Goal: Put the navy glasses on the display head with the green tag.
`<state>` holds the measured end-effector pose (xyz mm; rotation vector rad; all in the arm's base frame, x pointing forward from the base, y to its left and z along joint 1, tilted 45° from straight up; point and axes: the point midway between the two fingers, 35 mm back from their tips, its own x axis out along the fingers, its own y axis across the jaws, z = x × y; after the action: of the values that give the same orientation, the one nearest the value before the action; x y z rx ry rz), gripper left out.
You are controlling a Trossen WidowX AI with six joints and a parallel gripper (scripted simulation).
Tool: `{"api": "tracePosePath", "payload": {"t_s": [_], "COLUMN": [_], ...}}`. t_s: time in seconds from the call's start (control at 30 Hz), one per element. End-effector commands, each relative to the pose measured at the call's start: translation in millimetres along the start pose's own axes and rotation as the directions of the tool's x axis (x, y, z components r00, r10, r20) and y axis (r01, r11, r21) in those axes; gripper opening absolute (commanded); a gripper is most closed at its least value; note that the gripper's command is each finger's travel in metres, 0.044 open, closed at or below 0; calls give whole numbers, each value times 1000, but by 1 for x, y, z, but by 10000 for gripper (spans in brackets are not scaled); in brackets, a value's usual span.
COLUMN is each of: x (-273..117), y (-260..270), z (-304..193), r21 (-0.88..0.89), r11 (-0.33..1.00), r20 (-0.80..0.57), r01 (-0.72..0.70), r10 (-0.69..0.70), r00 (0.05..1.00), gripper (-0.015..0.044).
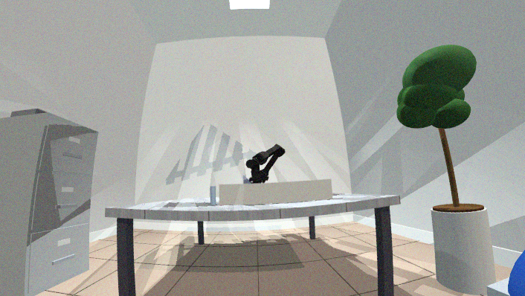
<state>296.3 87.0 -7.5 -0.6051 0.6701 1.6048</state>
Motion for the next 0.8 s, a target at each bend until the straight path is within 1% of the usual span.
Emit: {"api": "tracePosePath", "payload": {"t_s": [0.0,0.5,0.77], "x": [12,36,37], "y": [4,6,7], "z": [0,1,1], "r21": [11,11,11], "r11": [1000,1000,1000], "r20": [8,11,11], "r01": [-14,-15,-15], "r10": [14,15,15], "r00": [1000,1000,1000], "gripper": [140,140,140]}}
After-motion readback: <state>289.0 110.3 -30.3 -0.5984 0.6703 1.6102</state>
